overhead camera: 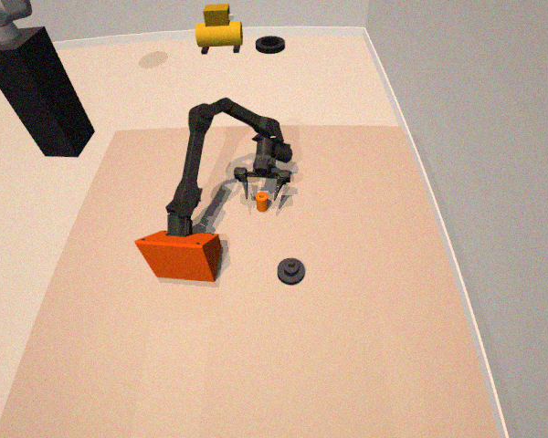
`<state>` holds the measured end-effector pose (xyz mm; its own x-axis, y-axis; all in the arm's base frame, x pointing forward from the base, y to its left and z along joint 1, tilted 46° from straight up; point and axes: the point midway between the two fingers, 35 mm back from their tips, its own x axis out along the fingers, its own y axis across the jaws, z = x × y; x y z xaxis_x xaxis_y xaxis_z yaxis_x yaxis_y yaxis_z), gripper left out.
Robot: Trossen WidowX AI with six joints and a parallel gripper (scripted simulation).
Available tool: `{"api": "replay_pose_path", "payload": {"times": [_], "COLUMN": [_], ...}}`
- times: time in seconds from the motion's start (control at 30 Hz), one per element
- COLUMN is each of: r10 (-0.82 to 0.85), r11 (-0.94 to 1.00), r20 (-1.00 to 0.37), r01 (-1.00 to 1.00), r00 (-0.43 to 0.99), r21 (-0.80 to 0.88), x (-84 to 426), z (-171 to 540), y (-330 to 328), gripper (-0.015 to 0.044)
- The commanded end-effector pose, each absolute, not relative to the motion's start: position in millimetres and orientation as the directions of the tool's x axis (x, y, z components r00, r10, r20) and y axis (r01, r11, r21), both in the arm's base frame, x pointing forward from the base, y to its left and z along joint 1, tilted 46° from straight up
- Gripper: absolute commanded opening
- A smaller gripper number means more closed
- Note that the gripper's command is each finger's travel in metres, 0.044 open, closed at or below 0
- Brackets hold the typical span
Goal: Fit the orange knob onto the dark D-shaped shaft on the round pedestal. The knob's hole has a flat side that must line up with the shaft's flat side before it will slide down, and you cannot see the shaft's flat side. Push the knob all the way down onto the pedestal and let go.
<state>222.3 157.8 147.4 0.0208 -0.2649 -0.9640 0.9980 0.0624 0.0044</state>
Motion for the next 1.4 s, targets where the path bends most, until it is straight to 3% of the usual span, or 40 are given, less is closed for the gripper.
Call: {"api": "replay_pose_path", "payload": {"times": [0.0,0.23,0.47,0.7,1.23,1.37], "r10": [-0.252,-0.213,0.287,0.716,0.725,0.725], "r11": [0.057,0.052,0.068,0.049,0.057,0.273], "r20": [-0.967,-0.977,-0.944,-0.698,-0.689,-0.689], "r01": [0.998,0.999,0.987,0.999,0.998,0.923], "r00": [0.044,0.011,-0.162,-0.020,-0.013,-0.013], "r21": [0.031,0.000,-0.149,0.022,0.041,0.270], "x": [223.0,221.3,212.7,223.6,224.6,224.4], "z": [181.3,178.4,167.9,188.5,188.9,189.2], "y": [126.0,123.9,114.1,105.0,104.2,104.8], "gripper": [0.0440,0.0440,0.0440,0.0440,0.0440,0.0440]}}
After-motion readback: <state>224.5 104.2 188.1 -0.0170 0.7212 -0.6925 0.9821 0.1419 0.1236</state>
